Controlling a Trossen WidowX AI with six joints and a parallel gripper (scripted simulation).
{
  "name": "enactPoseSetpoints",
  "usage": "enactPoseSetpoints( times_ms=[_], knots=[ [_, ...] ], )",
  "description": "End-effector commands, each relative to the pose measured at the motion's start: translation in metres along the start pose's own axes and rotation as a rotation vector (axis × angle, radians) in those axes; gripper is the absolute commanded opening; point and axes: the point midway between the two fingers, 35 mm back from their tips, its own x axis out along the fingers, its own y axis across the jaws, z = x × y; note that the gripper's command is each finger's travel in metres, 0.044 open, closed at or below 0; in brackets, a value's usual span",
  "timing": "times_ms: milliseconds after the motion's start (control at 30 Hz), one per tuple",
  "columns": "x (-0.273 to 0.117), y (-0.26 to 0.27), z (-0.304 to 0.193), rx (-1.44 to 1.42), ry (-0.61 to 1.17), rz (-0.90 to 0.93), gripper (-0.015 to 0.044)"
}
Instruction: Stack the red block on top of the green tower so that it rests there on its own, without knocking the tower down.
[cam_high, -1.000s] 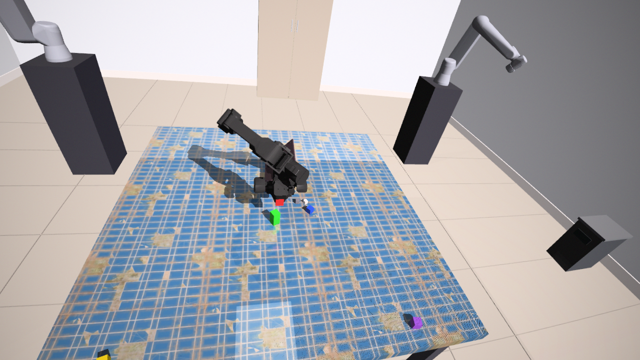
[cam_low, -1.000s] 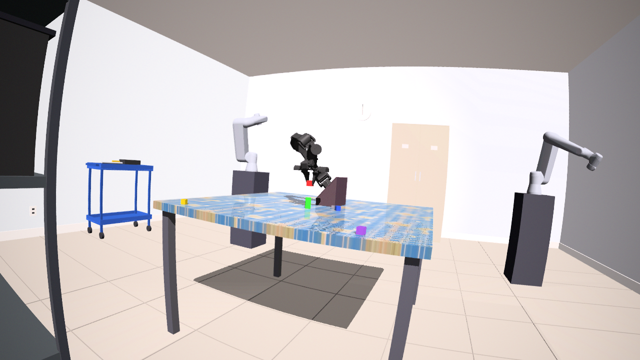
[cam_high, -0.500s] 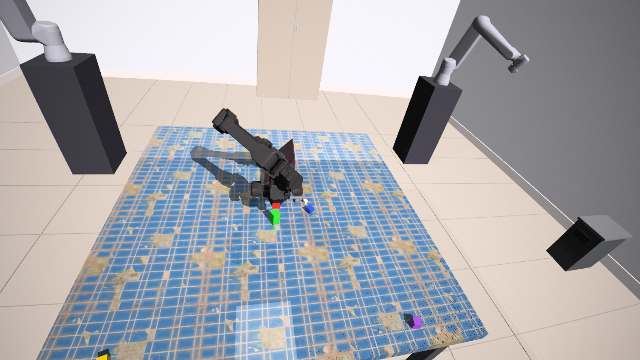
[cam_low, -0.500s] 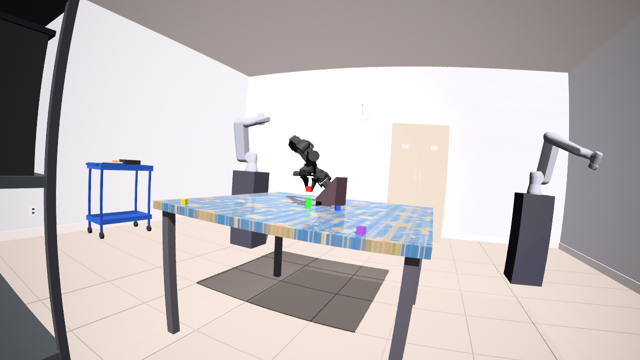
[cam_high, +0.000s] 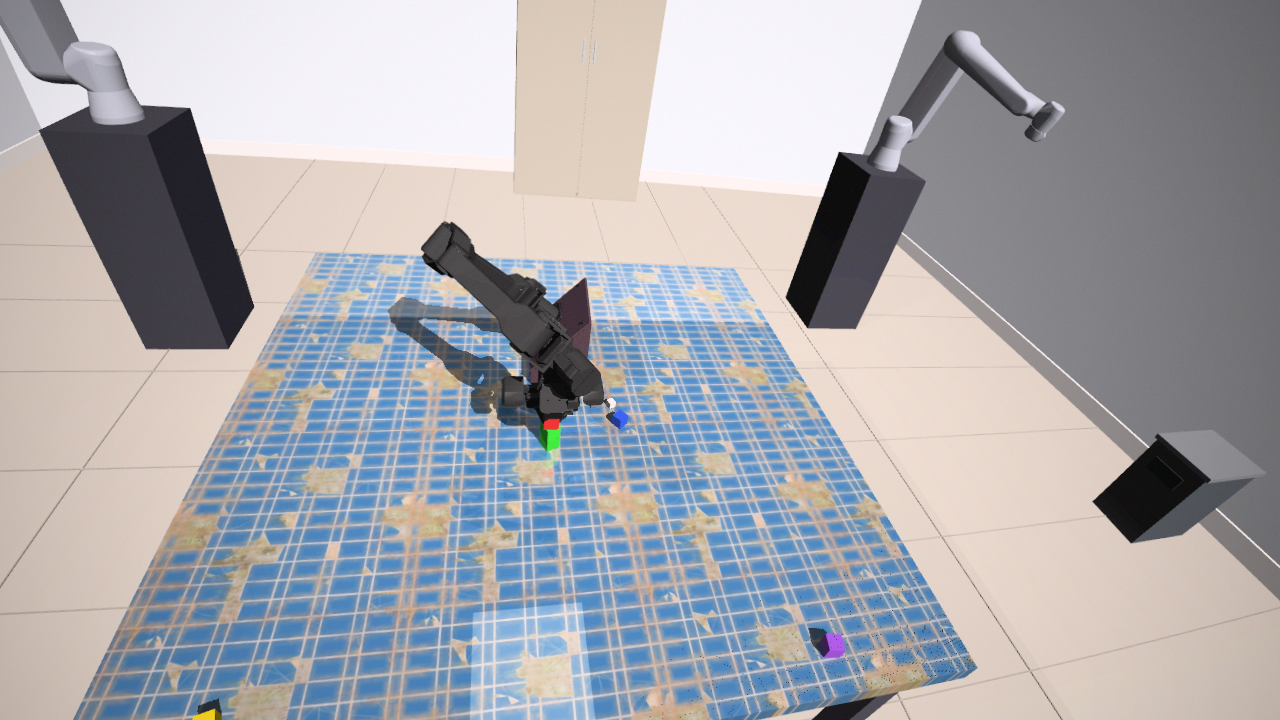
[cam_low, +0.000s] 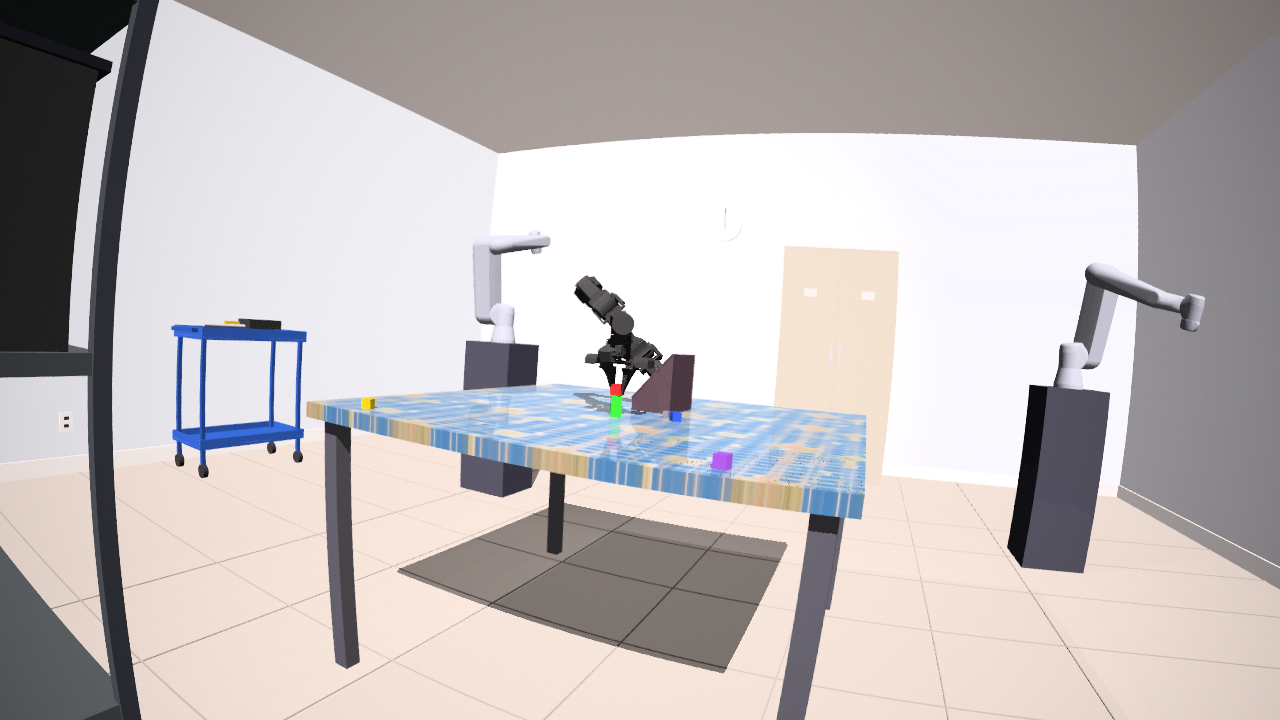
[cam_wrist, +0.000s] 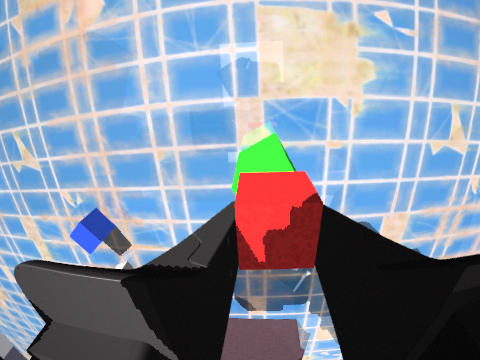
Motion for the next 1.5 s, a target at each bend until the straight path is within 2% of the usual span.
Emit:
enactPoseSetpoints(
  times_ms=[0, 667, 1233, 1467],
  knots=[
    [0.0012, 0.0006, -0.0001, -0.007, -0.006, -0.005, 0.0],
    [-0.0008, 0.0006, 0.0, -0.008, -0.006, -0.005, 0.0],
    [0.0014, 0.0011, -0.0006, -0.004, -0.003, -0.001, 0.044],
    [0.0014, 0.0011, -0.0006, -0.004, -0.003, -0.001, 0.044]
  ],
)
